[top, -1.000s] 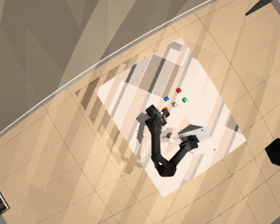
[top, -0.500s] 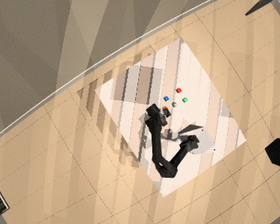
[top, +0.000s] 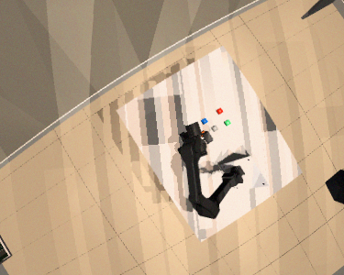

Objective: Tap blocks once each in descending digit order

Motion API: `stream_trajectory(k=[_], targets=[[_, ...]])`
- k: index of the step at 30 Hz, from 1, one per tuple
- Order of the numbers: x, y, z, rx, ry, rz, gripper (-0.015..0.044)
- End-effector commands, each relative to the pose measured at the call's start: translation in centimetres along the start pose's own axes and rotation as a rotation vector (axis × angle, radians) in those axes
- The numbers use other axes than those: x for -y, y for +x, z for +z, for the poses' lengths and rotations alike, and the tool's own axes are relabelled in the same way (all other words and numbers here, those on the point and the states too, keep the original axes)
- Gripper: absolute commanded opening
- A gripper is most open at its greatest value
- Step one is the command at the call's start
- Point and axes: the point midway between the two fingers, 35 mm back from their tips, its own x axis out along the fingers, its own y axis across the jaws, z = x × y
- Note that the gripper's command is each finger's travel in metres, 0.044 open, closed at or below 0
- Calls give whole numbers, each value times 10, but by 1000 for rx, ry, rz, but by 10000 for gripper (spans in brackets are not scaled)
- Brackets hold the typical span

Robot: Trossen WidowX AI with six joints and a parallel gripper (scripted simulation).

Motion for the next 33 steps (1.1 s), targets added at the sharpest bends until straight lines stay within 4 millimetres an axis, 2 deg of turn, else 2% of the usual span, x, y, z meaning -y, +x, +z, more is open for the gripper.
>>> stream_trajectory(k=[1, 5, 7, 11, 13, 16, 17, 33], targets=[[-6, -4, 29, 3, -9, -3, 20], [-13, -3, 68, 5, -11, -2, 20], [-15, -2, 75, 5, -12, -2, 20], [-15, 0, 75, 5, -12, -2, 20], [-14, 21, 77, 6, -12, -4, 20], [-15, 68, 76, 6, -12, 0, 20], [-15, 75, 75, 6, -12, 1, 20], [-15, 95, 75, 6, -13, 2, 20]])
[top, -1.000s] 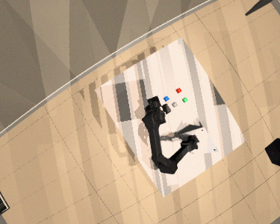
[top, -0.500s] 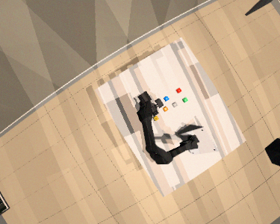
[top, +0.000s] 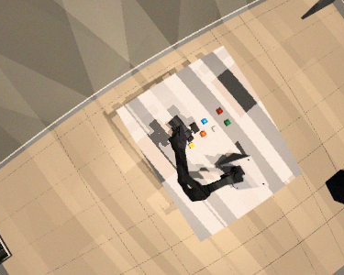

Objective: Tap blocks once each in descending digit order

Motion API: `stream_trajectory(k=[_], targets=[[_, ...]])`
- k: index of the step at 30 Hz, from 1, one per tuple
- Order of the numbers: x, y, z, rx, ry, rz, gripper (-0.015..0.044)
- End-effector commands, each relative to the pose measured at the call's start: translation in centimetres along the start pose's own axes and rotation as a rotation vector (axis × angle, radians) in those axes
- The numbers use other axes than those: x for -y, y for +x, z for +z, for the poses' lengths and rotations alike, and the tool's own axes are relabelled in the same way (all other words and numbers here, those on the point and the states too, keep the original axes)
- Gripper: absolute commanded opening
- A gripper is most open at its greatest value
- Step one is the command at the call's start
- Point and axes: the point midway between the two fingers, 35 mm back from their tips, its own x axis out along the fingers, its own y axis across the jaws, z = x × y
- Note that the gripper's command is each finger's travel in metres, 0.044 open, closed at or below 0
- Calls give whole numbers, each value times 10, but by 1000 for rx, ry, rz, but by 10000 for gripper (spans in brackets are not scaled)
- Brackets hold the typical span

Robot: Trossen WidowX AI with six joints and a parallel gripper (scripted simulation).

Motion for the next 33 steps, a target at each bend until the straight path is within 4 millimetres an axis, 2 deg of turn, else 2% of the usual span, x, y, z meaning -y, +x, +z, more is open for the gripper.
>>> stream_trajectory(k=[1, 13, 17, 22, 23, 26, 28, 33], targets=[[0, 6, 0, 2, 6, 4, 20], [0, 18, 0, 2, 6, 5, 20], [0, -10, 0, 2, 6, 3, 20], [0, -15, 0, 2, 6, 3, 20], [1, -22, 1, 2, 6, 1, 20], [2, -69, 2, 2, 6, -3, 20], [1, -90, 0, 1, 7, -1, 20], [1, -93, 0, 1, 7, -1, 20]])
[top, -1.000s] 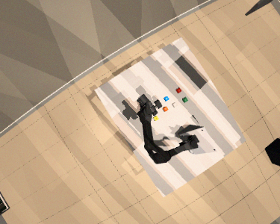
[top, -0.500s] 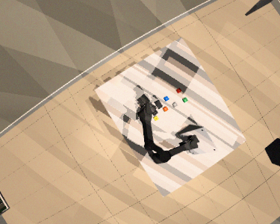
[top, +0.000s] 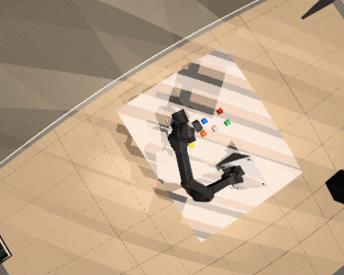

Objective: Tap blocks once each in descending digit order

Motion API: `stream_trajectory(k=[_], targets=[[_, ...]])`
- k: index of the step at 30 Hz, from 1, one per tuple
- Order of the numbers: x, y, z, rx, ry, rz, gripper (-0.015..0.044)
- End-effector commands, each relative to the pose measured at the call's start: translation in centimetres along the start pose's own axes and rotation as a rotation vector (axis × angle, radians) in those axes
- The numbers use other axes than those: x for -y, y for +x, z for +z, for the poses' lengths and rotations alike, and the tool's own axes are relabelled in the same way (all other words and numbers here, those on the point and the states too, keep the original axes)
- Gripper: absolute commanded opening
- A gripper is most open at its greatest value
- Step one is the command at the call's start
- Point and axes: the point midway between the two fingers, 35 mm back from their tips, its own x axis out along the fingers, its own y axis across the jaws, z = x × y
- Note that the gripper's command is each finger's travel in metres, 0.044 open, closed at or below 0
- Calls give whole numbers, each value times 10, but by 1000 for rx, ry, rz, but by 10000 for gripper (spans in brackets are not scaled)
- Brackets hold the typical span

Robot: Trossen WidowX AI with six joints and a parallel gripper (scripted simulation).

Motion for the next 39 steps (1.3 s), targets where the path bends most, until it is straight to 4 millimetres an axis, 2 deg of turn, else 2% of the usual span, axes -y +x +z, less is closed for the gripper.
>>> stream_trajectory(k=[1, 2, 5, 7, 12, 14, 22, 23, 26, 27, 39], targets=[[3, -6, -2, -10, -6, -1, 20], [16, -7, -3, -8, -5, -7, 20], [83, -10, -11, -4, 0, -29, 20], [110, -11, -18, -5, 1, -34, 20], [190, -11, -59, -11, 0, -26, 20], [214, -9, -79, -13, -3, -13, 20], [220, -4, -83, -13, -4, -10, 20], [220, 6, -82, -12, -4, -11, 20], [220, 61, -83, -12, -4, -8, 20], [219, 70, -84, -12, -4, -7, 20], [219, 81, -84, -12, -4, -6, 20]])
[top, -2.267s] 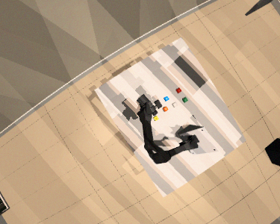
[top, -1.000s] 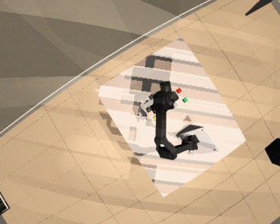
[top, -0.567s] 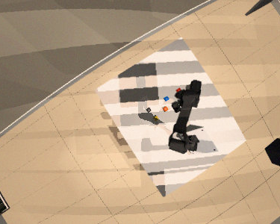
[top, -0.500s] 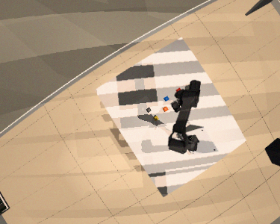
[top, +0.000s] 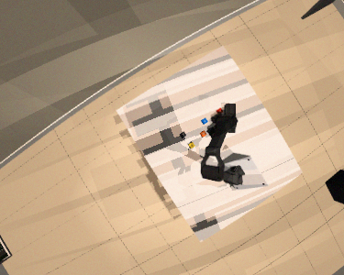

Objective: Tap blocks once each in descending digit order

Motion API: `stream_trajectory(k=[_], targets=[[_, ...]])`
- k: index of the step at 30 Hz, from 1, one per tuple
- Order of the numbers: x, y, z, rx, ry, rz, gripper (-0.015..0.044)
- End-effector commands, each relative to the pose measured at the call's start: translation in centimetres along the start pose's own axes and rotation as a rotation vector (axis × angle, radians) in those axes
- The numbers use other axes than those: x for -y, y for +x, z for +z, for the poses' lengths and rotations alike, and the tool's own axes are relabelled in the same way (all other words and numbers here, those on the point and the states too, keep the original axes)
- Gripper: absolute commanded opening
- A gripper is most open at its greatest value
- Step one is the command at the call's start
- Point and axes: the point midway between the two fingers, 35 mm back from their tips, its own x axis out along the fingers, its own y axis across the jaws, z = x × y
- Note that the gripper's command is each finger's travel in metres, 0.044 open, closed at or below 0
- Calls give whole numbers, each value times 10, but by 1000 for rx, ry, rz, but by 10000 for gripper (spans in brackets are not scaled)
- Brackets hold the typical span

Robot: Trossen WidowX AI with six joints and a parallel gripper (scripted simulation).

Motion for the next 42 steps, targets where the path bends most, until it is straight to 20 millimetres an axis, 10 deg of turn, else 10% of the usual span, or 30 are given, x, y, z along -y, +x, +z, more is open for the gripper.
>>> stream_trajectory(k=[1, 19, 28, 33, 42], targets=[[-1, 7, -1, -1, 7, 5, 20], [-1, 29, -1, -1, 7, 7, 20], [0, -5, -1, -1, 7, 5, 20], [1, -79, -1, -1, 7, 1, 20], [10, -85, 11, -1, 7, 1, 20]])
